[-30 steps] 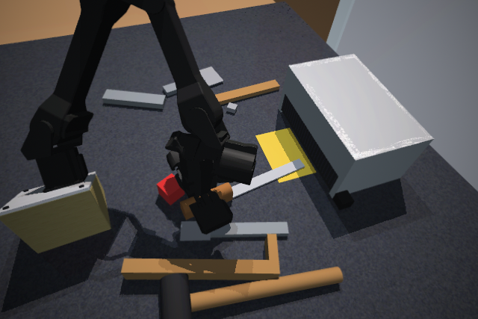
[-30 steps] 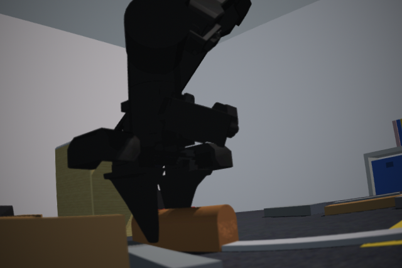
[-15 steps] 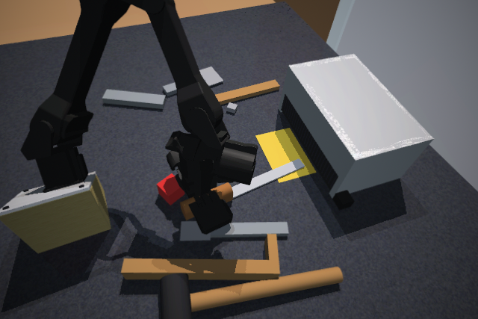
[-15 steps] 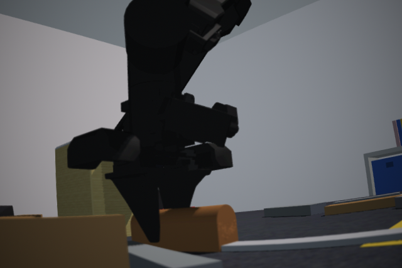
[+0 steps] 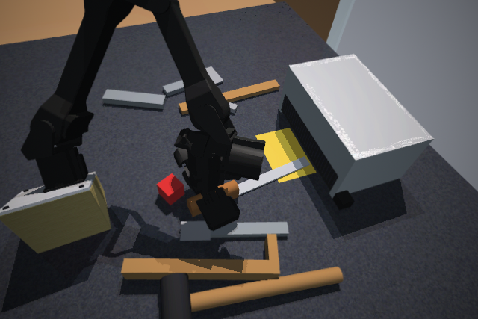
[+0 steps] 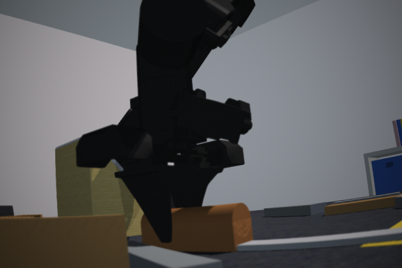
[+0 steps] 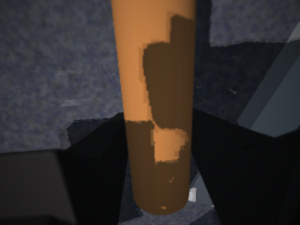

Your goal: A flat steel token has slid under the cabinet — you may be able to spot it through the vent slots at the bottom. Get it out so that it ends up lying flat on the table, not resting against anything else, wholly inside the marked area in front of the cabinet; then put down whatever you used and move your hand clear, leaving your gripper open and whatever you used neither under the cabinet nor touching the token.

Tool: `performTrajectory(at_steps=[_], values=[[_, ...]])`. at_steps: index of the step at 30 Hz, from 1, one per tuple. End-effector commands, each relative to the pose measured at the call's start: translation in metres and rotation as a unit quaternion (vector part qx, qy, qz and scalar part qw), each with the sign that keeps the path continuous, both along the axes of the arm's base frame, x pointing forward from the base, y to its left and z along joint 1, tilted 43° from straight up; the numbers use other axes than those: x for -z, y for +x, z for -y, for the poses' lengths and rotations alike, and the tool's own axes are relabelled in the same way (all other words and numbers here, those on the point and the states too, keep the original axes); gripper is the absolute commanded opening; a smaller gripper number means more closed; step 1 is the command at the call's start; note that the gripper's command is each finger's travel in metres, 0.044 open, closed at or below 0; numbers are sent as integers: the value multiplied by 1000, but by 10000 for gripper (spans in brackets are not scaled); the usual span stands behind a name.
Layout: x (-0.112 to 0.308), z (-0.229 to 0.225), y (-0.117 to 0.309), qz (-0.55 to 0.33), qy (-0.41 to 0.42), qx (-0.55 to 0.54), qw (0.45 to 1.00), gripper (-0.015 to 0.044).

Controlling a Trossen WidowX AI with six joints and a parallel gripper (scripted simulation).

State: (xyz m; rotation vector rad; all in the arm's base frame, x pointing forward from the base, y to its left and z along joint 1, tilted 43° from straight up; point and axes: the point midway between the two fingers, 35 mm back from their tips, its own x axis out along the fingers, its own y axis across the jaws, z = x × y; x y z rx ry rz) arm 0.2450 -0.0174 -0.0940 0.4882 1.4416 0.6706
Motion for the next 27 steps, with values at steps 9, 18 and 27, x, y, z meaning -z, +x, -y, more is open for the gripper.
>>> performTrajectory(at_steps=[9,18,27], values=[[-1,-1,18,-1,-2,-1,1000,0],[-2,-2,30,-1,-2,-1,1000,0],[-3,-3,41,0,-2,0,1000,0]])
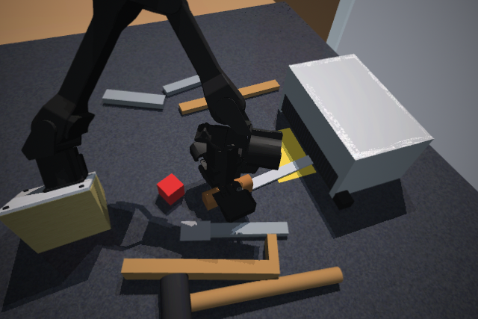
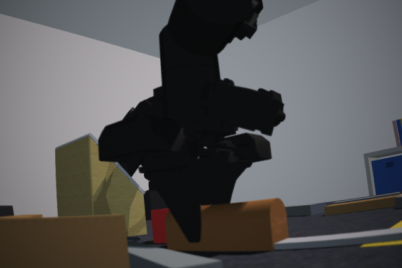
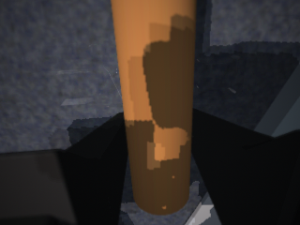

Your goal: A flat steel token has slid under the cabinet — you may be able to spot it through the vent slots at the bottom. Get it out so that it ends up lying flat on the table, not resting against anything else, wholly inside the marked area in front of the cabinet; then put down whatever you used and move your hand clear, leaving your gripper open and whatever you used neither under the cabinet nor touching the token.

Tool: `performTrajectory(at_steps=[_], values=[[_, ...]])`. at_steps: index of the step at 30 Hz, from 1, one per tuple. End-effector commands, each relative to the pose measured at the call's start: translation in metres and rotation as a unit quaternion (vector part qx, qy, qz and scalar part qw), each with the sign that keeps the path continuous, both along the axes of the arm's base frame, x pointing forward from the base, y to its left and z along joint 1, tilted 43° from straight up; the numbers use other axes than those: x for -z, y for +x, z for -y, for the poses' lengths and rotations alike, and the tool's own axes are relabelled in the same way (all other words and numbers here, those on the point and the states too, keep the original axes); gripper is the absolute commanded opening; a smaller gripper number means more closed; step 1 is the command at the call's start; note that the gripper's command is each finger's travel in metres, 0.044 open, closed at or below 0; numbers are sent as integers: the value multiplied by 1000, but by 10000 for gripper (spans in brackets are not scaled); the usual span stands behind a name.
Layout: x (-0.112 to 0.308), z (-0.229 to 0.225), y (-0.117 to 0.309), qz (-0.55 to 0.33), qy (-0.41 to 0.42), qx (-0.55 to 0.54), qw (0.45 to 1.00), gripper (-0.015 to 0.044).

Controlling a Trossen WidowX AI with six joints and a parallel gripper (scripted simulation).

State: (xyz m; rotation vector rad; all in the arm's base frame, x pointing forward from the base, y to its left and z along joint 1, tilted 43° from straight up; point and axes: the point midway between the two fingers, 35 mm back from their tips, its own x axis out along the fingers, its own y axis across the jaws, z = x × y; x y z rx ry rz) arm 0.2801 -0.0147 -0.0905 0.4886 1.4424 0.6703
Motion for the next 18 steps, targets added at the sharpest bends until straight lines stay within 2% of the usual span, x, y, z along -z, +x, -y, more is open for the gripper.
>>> performTrajectory(at_steps=[1,18], values=[[0,0,7,0,-2,-1,1000,0],[-2,-2,28,1,-1,0,1000,0]])
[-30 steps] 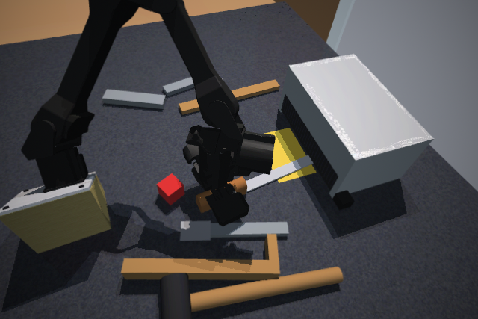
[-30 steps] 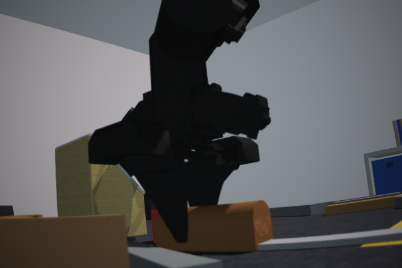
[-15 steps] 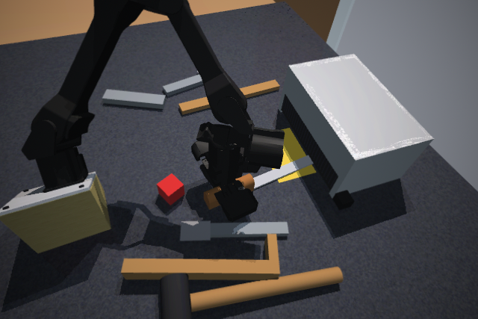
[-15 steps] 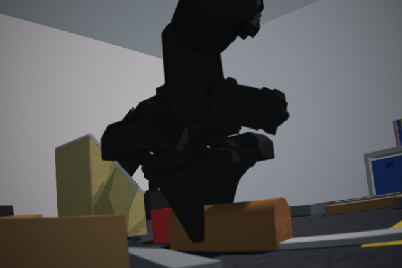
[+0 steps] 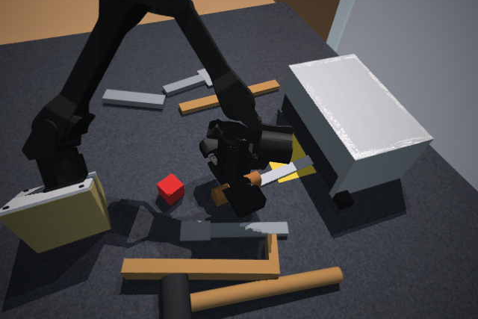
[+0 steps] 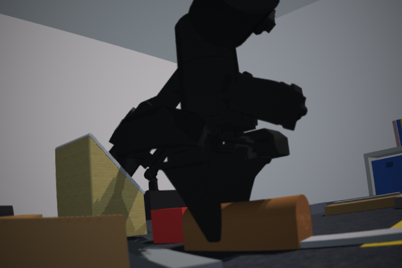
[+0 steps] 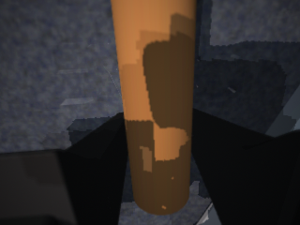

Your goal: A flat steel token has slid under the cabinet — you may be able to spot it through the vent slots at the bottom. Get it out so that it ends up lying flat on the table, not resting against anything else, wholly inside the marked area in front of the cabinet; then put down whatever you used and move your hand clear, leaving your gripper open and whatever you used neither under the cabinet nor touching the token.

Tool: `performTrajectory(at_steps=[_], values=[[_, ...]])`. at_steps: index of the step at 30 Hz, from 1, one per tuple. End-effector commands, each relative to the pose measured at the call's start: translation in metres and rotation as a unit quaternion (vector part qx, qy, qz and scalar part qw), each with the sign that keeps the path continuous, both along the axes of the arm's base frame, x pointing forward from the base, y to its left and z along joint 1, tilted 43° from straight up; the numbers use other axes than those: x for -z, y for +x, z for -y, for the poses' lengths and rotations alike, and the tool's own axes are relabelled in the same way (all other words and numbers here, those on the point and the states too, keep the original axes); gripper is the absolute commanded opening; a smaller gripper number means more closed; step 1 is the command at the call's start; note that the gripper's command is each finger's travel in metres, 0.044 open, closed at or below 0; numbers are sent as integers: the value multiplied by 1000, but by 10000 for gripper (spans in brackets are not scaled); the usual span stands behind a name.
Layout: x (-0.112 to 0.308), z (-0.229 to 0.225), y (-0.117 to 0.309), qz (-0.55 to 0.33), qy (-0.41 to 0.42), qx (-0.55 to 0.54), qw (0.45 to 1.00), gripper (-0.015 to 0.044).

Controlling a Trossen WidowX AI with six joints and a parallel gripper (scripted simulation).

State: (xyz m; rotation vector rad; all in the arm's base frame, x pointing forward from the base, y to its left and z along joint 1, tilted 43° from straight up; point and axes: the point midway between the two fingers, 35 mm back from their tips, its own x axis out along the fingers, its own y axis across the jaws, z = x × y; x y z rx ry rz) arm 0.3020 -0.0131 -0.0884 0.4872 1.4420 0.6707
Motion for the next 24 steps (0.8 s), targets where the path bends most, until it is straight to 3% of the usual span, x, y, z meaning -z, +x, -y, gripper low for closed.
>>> performTrajectory(at_steps=[1,24], values=[[0,0,7,0,-1,0,1000,0],[-3,-2,33,1,-1,0,1000,0]])
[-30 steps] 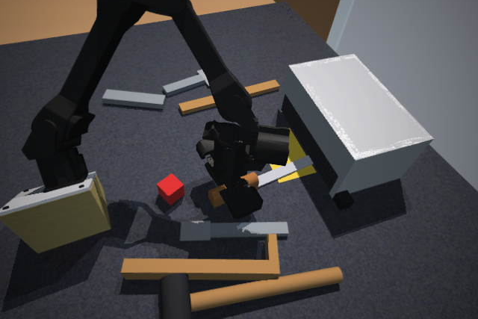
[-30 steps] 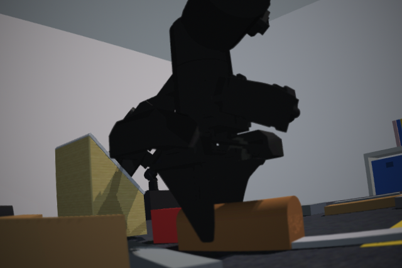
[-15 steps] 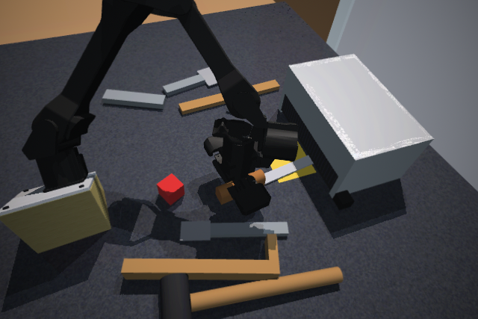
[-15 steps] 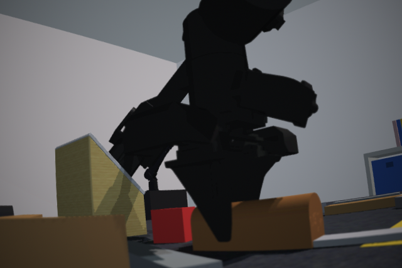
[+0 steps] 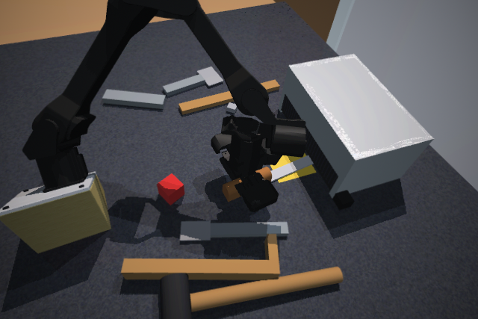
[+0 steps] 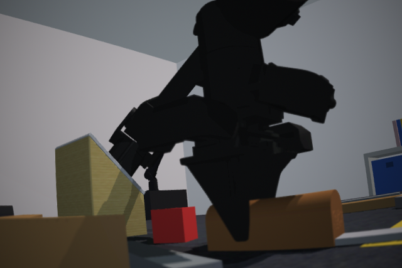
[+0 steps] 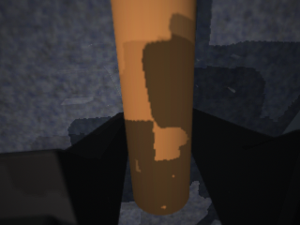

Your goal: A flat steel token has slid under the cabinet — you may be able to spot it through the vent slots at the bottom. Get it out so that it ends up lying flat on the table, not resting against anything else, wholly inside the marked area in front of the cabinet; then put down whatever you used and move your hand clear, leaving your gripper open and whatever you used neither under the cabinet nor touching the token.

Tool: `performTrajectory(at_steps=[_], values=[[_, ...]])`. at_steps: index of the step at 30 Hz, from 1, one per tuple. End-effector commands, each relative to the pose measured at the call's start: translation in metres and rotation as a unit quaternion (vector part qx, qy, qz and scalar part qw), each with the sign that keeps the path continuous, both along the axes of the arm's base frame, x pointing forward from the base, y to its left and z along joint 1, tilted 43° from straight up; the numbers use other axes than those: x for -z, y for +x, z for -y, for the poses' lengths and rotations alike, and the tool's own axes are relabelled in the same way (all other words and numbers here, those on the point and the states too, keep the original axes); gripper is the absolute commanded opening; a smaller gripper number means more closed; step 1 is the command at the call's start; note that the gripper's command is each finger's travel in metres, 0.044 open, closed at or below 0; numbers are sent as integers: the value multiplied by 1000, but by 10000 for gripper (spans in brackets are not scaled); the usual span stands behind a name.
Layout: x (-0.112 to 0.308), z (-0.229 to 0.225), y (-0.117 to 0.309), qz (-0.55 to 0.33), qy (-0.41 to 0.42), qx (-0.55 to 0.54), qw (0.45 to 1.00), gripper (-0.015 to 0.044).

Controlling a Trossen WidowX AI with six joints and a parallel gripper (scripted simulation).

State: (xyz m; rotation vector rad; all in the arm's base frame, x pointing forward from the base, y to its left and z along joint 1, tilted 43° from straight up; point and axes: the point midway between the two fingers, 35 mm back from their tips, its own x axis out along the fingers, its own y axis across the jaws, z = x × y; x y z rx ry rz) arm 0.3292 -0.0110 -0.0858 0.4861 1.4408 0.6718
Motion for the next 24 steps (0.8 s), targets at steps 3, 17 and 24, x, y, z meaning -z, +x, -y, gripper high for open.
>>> performTrajectory(at_steps=[3,17,24], values=[[0,0,9,0,-1,0,1000,0],[-2,-1,23,1,-1,0,1000,0],[-2,-2,31,1,-1,0,1000,0]])
